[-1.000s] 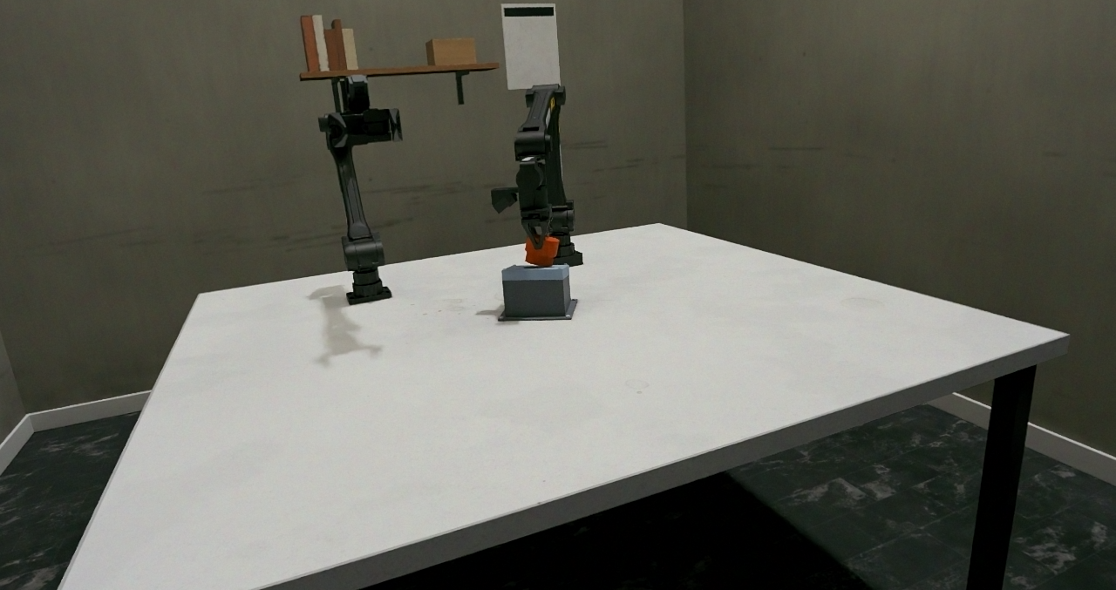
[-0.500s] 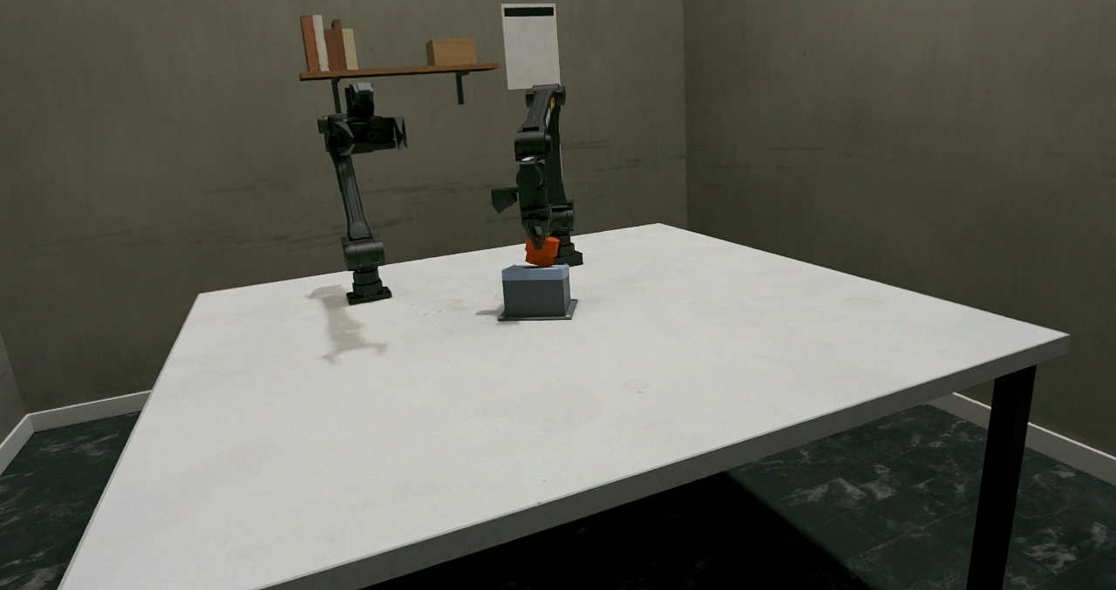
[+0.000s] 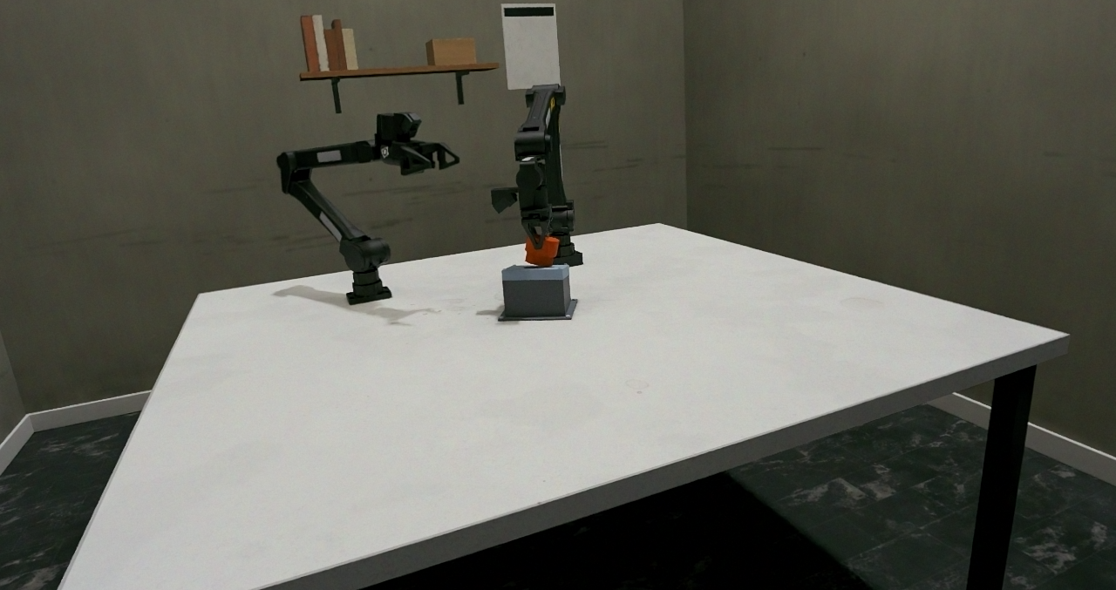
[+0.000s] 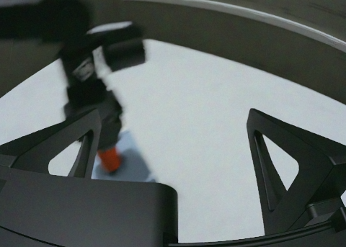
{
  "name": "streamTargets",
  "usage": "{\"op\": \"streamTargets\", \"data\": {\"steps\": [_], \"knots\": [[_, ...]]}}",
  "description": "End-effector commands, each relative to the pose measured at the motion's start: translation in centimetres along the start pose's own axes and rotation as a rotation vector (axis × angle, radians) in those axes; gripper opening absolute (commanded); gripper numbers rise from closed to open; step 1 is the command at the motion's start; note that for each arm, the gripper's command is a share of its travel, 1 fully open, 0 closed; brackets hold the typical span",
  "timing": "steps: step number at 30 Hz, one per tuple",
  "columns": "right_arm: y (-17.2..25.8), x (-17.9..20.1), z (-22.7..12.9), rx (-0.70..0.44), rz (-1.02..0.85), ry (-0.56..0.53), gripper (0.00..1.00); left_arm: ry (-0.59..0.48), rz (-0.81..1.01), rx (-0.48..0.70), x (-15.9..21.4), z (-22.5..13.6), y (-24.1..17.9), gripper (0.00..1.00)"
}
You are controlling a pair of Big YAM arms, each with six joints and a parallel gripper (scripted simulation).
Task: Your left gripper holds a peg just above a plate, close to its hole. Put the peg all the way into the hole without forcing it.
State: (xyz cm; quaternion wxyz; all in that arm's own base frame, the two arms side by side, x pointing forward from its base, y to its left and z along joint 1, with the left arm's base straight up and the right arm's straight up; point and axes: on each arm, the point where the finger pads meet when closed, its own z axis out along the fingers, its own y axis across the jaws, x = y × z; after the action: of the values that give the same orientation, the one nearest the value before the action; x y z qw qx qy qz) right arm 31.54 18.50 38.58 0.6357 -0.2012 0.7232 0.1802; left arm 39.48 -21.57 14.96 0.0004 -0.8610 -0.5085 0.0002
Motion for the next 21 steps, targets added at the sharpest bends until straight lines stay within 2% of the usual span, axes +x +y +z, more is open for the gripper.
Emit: {"op": "streamTargets", "data": {"steps": [1, 9, 10, 18, 21], "knots": [[4.2, 3.4, -2.5, -0.105, -0.018, 0.035, 1.00, -0.001, -0.002, -0.028, 0.0, -0.9, 0.7, 0.46], [7.7, 6.9, -5.2, -0.226, -0.038, 0.055, 1.00, -0.001, -0.002, -0.031, 0.0, -1.1, 0.8, 0.46], [7.8, 5.0, -5.5, -0.228, -0.035, 0.024, 1.00, -0.001, -0.002, -0.031, 0.0, -1.1, 0.8, 0.46], [7.8, 5.0, -5.1, -0.226, -0.034, 0.025, 1.00, -0.001, -0.002, -0.032, 0.0, -1.1, 0.9, 0.46], [7.6, 5.0, -5.1, -0.220, -0.036, 0.025, 1.00, -0.001, -0.002, -0.032, 0.0, -1.1, 0.9, 0.12]]}}
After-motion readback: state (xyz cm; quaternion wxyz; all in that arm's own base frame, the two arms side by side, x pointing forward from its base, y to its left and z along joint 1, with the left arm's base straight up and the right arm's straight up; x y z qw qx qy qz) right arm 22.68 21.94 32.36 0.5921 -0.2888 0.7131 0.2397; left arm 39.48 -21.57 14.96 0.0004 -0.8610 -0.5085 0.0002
